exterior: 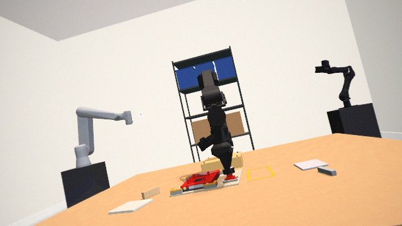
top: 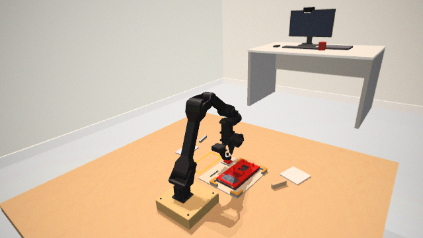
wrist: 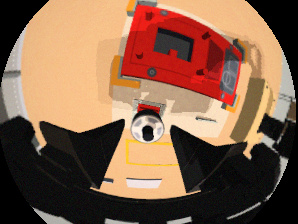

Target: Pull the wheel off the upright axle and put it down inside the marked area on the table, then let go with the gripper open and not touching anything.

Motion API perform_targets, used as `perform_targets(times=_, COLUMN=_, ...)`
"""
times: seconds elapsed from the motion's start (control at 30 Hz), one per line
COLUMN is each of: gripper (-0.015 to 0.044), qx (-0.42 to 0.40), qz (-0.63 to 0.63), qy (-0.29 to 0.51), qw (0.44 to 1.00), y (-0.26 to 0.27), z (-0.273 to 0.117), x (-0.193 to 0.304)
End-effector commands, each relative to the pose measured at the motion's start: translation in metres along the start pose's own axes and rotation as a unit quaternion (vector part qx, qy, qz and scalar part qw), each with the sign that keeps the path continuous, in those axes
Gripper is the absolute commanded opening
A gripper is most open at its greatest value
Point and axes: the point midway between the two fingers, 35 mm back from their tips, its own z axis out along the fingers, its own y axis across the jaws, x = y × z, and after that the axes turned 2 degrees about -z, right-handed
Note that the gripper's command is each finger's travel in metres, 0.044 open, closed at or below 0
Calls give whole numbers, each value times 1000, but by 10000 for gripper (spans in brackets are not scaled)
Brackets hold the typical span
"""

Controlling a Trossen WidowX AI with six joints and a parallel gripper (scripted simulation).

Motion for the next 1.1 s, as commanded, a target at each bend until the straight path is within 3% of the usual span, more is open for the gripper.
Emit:
perform_targets(times=0.0, gripper=248, qx=0, qz=0, qy=0, qw=1000, y=0, z=-1, x=0)
perform_targets(times=0.07, gripper=195, qx=0, qz=0, qy=0, qw=1000, y=0, z=-1, x=0)
perform_targets(times=0.33, gripper=142, qx=0, qz=0, qy=0, qw=1000, y=0, z=-1, x=0)
perform_targets(times=0.53, gripper=0, qx=0, qz=0, qy=0, qw=1000, y=0, z=-2, x=0)
perform_targets(times=1.07, gripper=0, qx=0, qz=-1, qy=0, qw=1000, y=0, z=-7, x=0)
